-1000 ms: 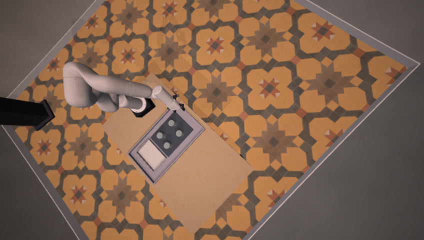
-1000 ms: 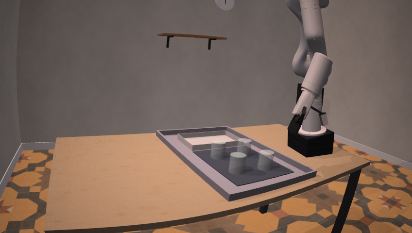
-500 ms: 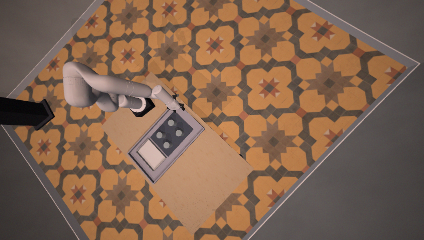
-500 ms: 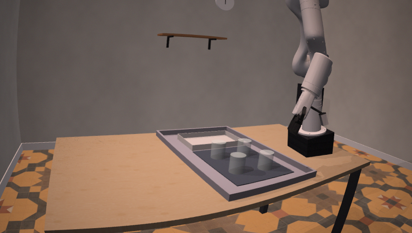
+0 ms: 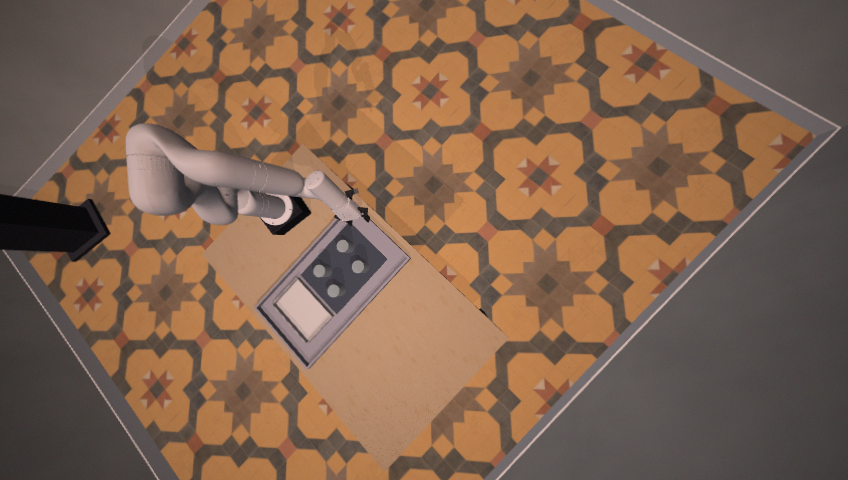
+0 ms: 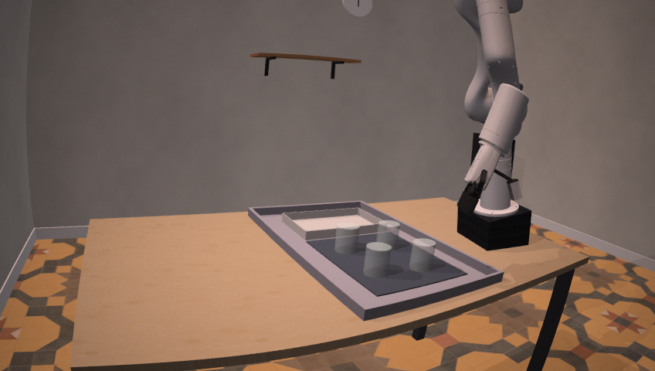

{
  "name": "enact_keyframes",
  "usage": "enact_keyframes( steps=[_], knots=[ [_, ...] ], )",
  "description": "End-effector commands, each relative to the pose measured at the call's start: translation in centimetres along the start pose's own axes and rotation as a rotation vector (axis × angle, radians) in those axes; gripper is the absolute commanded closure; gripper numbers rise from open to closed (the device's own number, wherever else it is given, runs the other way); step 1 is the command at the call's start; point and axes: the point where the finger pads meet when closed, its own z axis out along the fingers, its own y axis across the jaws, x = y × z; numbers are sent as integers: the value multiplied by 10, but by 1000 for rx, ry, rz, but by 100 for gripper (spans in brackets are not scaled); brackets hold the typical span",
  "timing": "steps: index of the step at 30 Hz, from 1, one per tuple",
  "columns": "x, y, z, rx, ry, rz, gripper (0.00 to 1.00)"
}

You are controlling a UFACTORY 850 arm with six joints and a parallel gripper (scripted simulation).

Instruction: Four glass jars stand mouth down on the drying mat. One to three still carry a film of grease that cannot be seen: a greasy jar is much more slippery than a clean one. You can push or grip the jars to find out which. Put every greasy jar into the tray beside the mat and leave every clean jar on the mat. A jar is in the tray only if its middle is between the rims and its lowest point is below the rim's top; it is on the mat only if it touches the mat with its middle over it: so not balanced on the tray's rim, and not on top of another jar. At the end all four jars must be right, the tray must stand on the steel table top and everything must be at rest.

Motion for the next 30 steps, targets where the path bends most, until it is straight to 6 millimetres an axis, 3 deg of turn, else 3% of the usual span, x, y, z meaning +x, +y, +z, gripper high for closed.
enact_keyframes(
  steps=[1, 16, 18, 30],
  knots=[
    [0, 1, 0, -1, 0, 1, 0],
    [-44, -88, -1, 65, -28, 176, 0],
    [-44, -88, -1, 65, -28, 176, 0],
    [-79, -159, -2, 118, -51, 316, 0]
  ],
)
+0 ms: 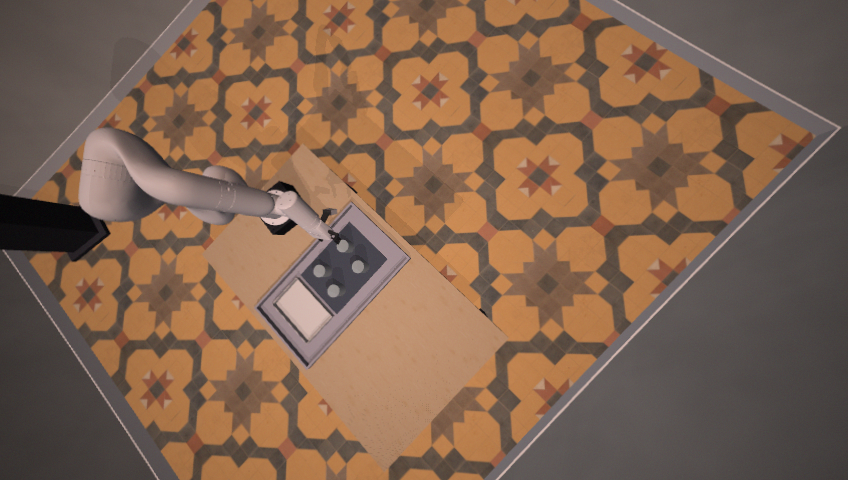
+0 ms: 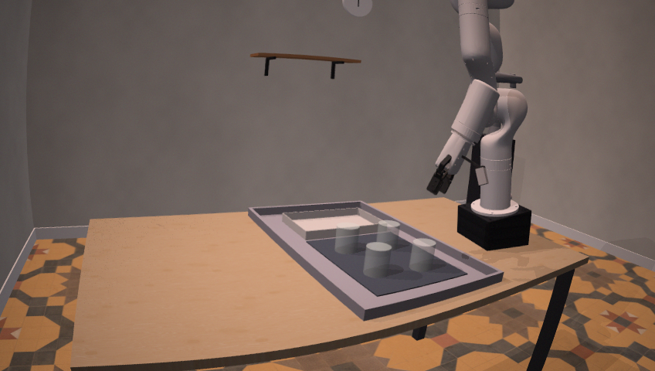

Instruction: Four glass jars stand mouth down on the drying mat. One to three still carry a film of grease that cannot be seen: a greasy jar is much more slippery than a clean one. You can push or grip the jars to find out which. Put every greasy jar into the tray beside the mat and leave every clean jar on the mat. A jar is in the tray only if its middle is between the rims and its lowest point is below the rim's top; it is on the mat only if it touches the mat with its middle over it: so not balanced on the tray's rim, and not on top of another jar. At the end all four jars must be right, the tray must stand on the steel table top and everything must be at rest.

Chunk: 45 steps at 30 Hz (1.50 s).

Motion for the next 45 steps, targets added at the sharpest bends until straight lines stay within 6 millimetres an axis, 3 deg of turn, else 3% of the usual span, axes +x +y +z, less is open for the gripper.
enact_keyframes(
  steps=[1, 5, 19, 20, 29, 30, 39, 40, 45],
  knots=[
    [-14, -14, 2, 11, -6, 36, 0],
    [-23, -24, 3, 20, -9, 60, 0],
    [-86, -91, 13, 82, -35, 223, 0],
    [-79, -75, 14, 105, -26, 344, 0],
    [-79, -75, 14, 105, -26, 344, 0],
    [-83, -70, 16, 135, -20, 490, 0],
    [-83, -70, 16, 135, -20, 490, 0],
    [-87, -65, 19, 166, -15, 636, 0],
    [-87, -65, 19, 166, -15, 636, 0]
  ],
)
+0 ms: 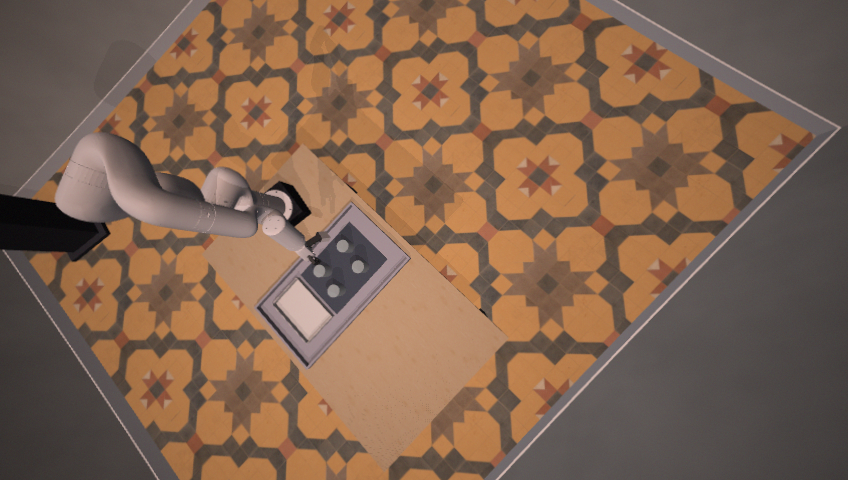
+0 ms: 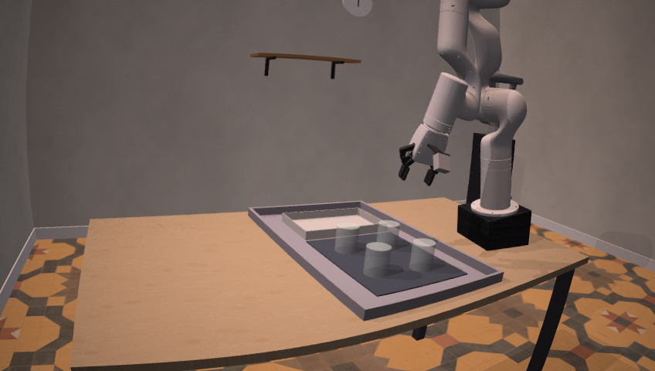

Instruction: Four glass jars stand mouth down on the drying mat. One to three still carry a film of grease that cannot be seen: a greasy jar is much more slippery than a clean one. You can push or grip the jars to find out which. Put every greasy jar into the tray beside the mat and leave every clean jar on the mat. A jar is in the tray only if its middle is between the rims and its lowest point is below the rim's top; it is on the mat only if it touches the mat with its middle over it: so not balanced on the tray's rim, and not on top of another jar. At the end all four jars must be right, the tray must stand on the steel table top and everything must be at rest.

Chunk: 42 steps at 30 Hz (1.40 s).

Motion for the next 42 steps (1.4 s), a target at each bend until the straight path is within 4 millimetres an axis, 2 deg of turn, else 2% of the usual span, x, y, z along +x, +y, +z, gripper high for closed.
enact_keyframes(
  steps=[1, 2, 3, 12, 13, 20, 21, 30, 31, 38, 39, 42],
  knots=[
    [0, 1, 0, 5, 0, 7, 0],
    [0, 1, 0, 5, 0, 7, 0],
    [0, 7, 1, 38, 7, 152, 0],
    [0, 7, 1, 38, 7, 152, 0],
    [0, 14, 2, 72, 15, 297, 0],
    [0, 14, 2, 72, 15, 297, 0],
    [-1, 21, 4, 105, 22, 442, 0],
    [-1, 21, 4, 105, 22, 442, 0],
    [-1, 27, 5, 139, 29, 588, 0],
    [-1, 27, 5, 139, 29, 588, 0],
    [-1, 34, 7, 172, 36, 733, 0],
    [-1, 34, 7, 172, 36, 733, 0]
  ],
)
